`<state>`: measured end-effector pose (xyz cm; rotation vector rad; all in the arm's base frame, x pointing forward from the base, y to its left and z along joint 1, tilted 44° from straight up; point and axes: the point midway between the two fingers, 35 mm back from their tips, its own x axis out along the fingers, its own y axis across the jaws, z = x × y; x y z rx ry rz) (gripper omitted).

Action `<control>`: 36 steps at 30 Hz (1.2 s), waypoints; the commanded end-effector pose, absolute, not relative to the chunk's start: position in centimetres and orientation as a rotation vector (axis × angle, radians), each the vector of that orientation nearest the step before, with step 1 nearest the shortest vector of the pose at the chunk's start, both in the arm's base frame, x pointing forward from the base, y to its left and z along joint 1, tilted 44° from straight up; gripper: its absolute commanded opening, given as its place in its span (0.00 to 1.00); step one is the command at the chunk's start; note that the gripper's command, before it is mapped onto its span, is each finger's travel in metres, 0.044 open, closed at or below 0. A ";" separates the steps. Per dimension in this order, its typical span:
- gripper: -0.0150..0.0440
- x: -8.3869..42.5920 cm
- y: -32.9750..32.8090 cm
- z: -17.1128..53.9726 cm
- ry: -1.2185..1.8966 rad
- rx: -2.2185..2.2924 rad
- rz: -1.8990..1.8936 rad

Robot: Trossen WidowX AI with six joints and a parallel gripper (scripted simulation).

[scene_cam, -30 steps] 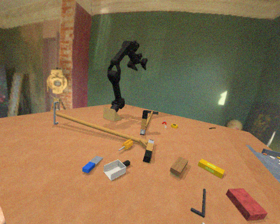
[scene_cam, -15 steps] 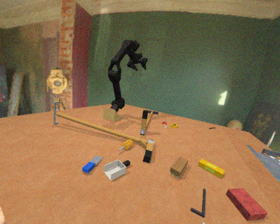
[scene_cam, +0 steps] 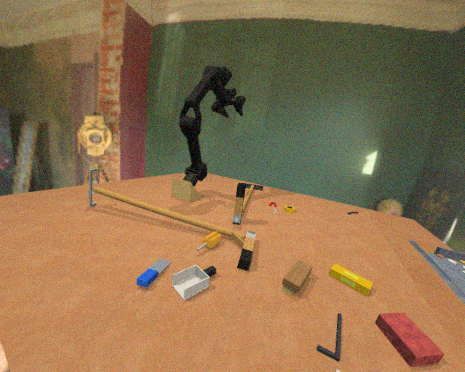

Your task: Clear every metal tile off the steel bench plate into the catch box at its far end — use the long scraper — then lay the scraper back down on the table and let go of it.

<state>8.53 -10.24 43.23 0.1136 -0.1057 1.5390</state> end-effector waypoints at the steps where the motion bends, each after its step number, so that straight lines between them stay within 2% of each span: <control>1: 1.00 8.2 -10.3 43.8 -0.128 0.127 1.560; 17: 1.00 4.0 -13.6 50.3 -0.514 0.274 1.758; 36: 1.00 -0.2 -20.7 56.0 -1.121 0.415 1.816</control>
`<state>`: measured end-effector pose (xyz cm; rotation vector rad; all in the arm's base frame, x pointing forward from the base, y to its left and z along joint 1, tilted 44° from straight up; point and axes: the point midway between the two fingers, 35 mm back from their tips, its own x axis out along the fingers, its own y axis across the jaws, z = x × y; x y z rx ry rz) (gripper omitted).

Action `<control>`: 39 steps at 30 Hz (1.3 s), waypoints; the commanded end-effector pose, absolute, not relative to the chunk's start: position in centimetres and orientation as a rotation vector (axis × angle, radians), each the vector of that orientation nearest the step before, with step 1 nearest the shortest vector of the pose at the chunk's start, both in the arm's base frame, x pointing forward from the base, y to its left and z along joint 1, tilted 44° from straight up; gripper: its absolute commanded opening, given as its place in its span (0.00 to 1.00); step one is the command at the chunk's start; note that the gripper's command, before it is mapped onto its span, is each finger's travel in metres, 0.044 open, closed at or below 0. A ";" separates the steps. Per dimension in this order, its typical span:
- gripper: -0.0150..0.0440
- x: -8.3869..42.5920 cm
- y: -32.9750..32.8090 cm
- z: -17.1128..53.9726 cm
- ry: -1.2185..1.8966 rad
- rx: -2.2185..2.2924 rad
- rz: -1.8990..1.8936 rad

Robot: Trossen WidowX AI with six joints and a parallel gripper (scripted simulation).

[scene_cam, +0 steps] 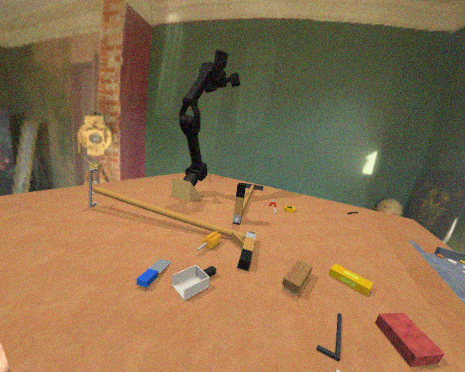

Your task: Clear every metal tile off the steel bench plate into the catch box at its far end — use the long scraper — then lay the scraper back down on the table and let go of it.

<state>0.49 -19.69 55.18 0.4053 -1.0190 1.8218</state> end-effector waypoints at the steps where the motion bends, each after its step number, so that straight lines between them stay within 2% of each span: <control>1: 1.00 -0.4 -21.1 56.2 -1.156 0.421 1.813; 20: 1.00 -3.9 -29.6 57.7 -1.849 0.489 1.610; 39: 1.00 -6.7 -36.6 55.0 -2.518 0.457 1.136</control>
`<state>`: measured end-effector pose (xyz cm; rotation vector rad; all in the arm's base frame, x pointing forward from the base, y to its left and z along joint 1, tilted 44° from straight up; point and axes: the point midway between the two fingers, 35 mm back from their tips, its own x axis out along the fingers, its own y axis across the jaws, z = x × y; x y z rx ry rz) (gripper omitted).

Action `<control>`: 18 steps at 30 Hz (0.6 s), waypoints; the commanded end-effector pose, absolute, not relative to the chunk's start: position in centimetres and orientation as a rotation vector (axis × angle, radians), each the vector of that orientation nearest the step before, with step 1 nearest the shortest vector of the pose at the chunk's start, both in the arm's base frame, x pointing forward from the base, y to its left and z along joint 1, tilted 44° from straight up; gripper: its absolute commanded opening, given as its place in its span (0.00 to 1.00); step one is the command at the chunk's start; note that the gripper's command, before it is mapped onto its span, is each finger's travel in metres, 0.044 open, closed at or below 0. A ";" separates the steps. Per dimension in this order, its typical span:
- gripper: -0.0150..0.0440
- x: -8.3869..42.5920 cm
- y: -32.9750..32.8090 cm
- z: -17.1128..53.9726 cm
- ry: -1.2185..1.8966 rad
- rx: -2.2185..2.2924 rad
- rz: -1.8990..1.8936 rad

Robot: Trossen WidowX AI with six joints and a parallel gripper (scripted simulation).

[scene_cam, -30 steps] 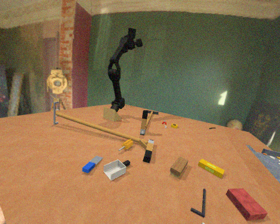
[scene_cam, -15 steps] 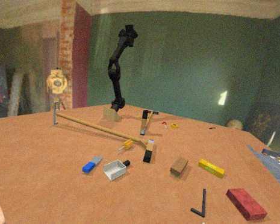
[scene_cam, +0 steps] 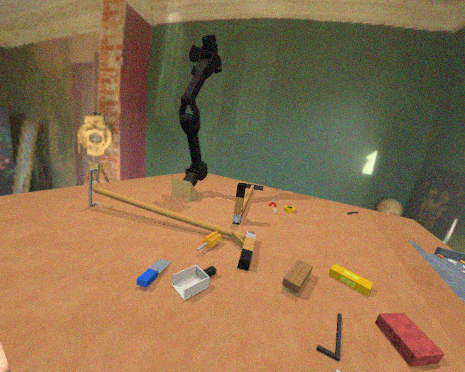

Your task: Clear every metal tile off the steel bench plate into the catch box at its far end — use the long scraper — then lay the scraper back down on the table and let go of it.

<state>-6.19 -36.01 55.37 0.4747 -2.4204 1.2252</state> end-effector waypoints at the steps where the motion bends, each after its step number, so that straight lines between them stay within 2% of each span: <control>1: 1.00 -6.8 -36.9 54.8 -2.550 0.452 1.104; 11: 1.00 -7.9 -39.0 52.2 -2.846 0.384 0.751; 18: 1.00 -8.0 -39.1 52.0 -2.864 0.378 0.725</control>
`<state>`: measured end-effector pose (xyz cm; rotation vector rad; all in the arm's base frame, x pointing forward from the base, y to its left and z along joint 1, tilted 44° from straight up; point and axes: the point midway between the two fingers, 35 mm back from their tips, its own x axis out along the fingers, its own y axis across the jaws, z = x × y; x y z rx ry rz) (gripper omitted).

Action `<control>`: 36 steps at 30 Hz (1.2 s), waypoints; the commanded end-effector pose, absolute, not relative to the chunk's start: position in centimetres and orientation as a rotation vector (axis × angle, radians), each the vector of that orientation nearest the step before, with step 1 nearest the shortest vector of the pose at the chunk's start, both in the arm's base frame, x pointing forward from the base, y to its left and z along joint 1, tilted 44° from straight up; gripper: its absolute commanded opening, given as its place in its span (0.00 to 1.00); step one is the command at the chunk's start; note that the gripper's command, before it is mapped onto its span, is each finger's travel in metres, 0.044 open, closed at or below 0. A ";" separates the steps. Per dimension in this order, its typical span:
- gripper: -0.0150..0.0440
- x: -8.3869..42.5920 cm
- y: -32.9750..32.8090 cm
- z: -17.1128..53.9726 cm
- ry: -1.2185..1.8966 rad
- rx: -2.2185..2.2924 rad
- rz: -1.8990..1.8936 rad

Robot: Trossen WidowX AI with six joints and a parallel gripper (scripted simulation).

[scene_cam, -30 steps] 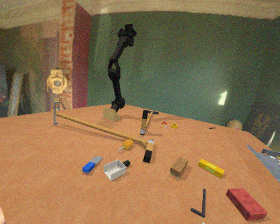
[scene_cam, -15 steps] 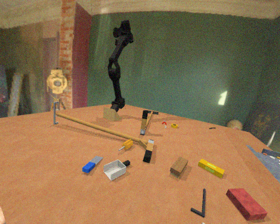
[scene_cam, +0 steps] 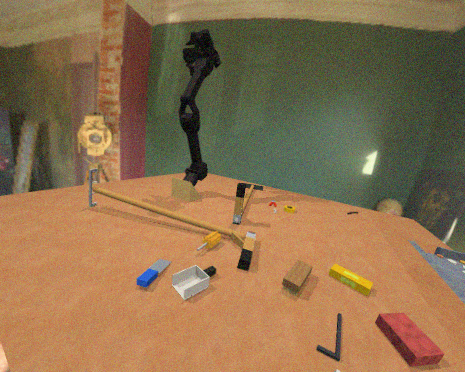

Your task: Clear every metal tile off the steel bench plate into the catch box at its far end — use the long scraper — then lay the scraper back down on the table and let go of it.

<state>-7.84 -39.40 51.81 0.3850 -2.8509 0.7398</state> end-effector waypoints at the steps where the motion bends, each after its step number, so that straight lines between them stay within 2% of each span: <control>1: 1.00 -7.9 -39.2 52.0 -2.859 0.380 0.731; 32: 1.00 -7.8 -39.4 51.9 -2.842 0.388 0.752; 36: 0.82 -7.8 -39.0 52.1 -2.823 0.392 0.791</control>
